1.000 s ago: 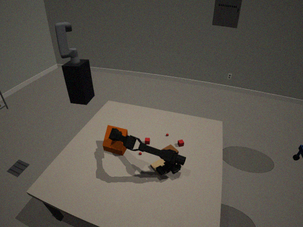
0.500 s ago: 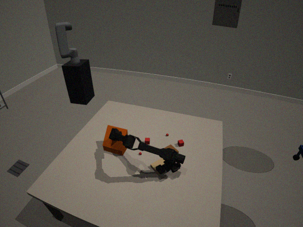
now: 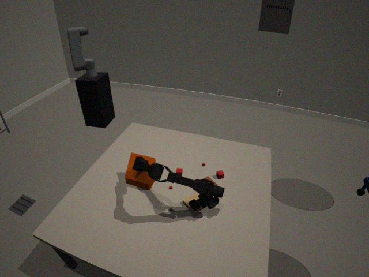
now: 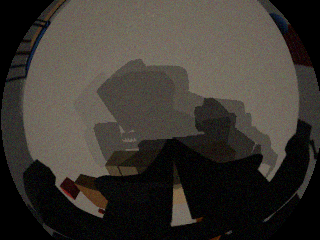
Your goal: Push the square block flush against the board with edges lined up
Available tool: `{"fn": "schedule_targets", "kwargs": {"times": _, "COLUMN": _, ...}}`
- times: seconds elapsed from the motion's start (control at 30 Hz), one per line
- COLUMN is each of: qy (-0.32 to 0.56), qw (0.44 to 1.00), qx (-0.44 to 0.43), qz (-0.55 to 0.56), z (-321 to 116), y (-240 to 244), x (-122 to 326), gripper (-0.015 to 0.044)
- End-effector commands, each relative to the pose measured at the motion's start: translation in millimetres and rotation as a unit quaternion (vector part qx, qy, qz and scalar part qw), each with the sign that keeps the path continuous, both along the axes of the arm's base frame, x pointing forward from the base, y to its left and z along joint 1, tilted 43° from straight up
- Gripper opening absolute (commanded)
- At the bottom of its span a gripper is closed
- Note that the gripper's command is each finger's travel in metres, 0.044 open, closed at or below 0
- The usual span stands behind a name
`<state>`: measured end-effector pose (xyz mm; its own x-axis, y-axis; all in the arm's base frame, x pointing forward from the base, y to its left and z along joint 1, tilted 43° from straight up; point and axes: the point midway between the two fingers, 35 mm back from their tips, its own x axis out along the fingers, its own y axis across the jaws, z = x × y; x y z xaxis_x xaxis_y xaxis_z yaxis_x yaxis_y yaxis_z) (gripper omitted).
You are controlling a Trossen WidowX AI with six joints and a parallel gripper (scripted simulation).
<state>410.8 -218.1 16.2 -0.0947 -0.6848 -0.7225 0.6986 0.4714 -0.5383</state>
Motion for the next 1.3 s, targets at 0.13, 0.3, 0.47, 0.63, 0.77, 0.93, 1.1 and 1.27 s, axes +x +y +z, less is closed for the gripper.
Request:
{"fn": "schedule_targets", "kwargs": {"times": 0.13, "qy": 0.003, "qw": 1.0, "qx": 0.003, "qz": -0.001, "z": -7, "y": 6, "x": -8, "gripper": 0.0}}
{"fn": "schedule_targets", "kwargs": {"times": 0.3, "qy": 0.003, "qw": 1.0, "qx": 0.003, "qz": -0.001, "z": -9, "y": 9, "x": -11, "gripper": 0.0}}
{"fn": "schedule_targets", "kwargs": {"times": 0.47, "qy": 0.003, "qw": 1.0, "qx": 0.003, "qz": -0.001, "z": -12, "y": 12, "x": -14, "gripper": 0.0}}
{"fn": "schedule_targets", "kwargs": {"times": 0.63, "qy": 0.003, "qw": 1.0, "qx": 0.003, "qz": -0.001, "z": -14, "y": 15, "x": -18, "gripper": 0.0}}
{"fn": "schedule_targets", "kwargs": {"times": 0.77, "qy": 0.004, "qw": 1.0, "qx": 0.003, "qz": -0.001, "z": -16, "y": 17, "x": -21, "gripper": 0.0}}
{"fn": "schedule_targets", "kwargs": {"times": 0.93, "qy": 0.004, "qw": 1.0, "qx": 0.003, "qz": -0.001, "z": -18, "y": 20, "x": -24, "gripper": 0.0}}
{"fn": "schedule_targets", "kwargs": {"times": 1.1, "qy": 0.004, "qw": 1.0, "qx": 0.003, "qz": -0.001, "z": -20, "y": 23, "x": -28, "gripper": 0.0}}
{"fn": "schedule_targets", "kwargs": {"times": 1.27, "qy": 0.004, "qw": 1.0, "qx": 0.004, "qz": -0.001, "z": -22, "y": 25, "x": -32, "gripper": 0.0}}
